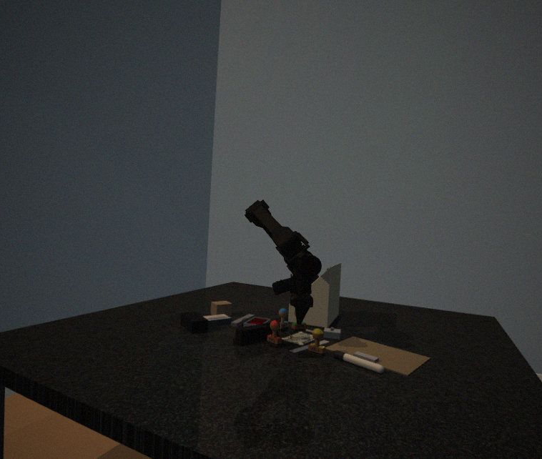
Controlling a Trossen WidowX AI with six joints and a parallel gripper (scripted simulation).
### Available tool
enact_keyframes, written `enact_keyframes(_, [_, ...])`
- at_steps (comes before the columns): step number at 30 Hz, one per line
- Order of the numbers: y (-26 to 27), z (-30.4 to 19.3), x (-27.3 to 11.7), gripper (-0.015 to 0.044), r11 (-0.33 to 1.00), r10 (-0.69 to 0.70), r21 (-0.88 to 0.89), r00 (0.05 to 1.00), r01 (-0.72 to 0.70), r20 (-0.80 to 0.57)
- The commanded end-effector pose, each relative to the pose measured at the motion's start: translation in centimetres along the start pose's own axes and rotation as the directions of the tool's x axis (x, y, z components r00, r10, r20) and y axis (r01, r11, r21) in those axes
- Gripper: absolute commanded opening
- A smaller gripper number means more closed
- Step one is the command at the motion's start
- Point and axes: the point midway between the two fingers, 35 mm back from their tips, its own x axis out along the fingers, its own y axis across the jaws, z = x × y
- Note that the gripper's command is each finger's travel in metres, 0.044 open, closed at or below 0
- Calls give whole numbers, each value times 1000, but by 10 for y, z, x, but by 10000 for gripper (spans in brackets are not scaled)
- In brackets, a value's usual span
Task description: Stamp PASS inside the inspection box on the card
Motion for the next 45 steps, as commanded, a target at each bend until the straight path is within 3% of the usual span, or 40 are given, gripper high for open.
enact_keyframes(1, [2, 0, -9, 0, 1000, 8, 9, 1000, -8, -5])
enact_keyframes(27, [0, 2, -46, 0, 1000, 8, 9, 1000, -8, -5])
enact_keyframes(45, [1, 138, -44, 0, 1000, 14, 13, 1000, -14, -11])
